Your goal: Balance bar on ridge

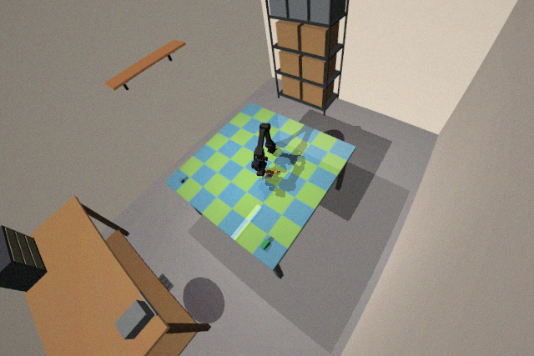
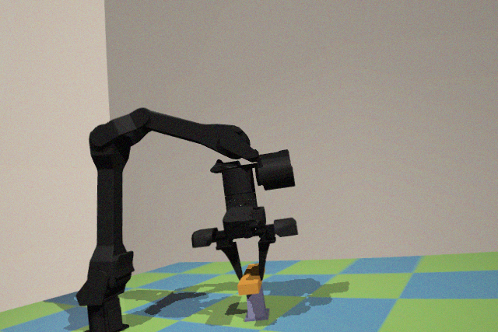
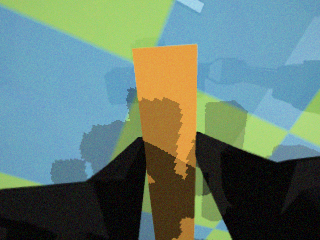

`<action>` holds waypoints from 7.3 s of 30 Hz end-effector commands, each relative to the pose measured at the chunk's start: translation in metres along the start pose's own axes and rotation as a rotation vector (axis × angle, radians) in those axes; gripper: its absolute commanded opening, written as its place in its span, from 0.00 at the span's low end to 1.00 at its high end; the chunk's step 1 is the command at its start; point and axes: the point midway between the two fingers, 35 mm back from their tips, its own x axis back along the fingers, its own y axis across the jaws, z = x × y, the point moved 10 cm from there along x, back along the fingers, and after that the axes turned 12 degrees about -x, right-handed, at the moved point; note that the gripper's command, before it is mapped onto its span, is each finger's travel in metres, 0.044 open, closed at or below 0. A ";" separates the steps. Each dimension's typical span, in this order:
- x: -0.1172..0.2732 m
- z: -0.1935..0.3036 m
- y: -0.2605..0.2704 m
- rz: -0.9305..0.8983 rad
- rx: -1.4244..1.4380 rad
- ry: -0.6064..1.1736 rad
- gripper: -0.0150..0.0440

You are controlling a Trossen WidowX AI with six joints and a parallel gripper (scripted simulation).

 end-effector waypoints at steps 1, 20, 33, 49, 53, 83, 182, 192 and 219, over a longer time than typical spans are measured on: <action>-0.001 0.000 -0.001 0.006 0.000 0.003 0.25; 0.000 0.000 0.000 0.006 0.000 0.003 0.25; 0.000 0.000 0.000 0.006 0.000 0.003 0.25; 0.001 0.000 0.000 0.006 0.000 0.003 0.25; 0.001 0.000 0.000 0.006 0.000 0.003 0.25; 0.001 0.000 0.000 0.006 0.000 0.003 0.25; 0.001 0.000 0.000 0.006 0.000 -0.001 0.55; 0.001 0.000 0.000 0.006 0.000 -0.001 0.57; 0.062 0.000 0.005 0.005 -0.001 -0.001 1.00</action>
